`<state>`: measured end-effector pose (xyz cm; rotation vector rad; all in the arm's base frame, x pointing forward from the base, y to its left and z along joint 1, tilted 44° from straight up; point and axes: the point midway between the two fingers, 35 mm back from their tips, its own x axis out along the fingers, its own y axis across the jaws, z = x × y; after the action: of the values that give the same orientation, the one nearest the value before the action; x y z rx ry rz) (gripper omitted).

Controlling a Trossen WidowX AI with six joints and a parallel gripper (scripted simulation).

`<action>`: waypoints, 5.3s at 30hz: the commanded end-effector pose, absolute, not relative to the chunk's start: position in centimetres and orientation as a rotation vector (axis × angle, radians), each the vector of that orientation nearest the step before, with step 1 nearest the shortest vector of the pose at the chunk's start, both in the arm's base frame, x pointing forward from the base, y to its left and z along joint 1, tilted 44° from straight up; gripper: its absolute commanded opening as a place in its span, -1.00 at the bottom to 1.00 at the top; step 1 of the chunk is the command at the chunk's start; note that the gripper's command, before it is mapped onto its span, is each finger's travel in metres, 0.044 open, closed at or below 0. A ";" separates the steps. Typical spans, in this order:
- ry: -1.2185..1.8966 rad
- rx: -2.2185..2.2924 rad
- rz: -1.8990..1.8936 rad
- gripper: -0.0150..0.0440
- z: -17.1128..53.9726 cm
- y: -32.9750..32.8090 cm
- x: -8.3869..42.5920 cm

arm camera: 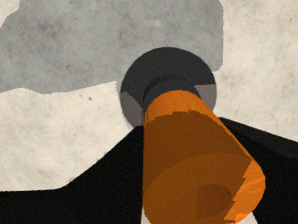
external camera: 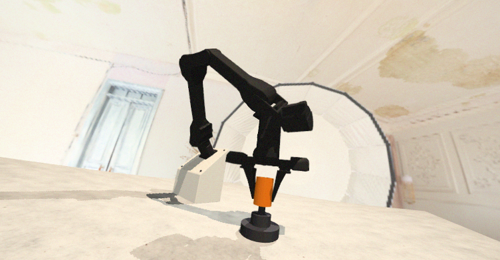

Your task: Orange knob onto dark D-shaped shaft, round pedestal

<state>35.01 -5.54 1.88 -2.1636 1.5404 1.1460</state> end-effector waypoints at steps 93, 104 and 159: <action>1.389 -2.424 1.607 -0.49 1.8 -5.6 35.0; 1.389 -2.424 1.607 -0.49 1.7 -5.7 35.0; 1.186 -2.596 2.012 -0.49 2.1 -5.4 35.0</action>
<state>35.05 -5.40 2.03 -2.5601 1.2389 1.9141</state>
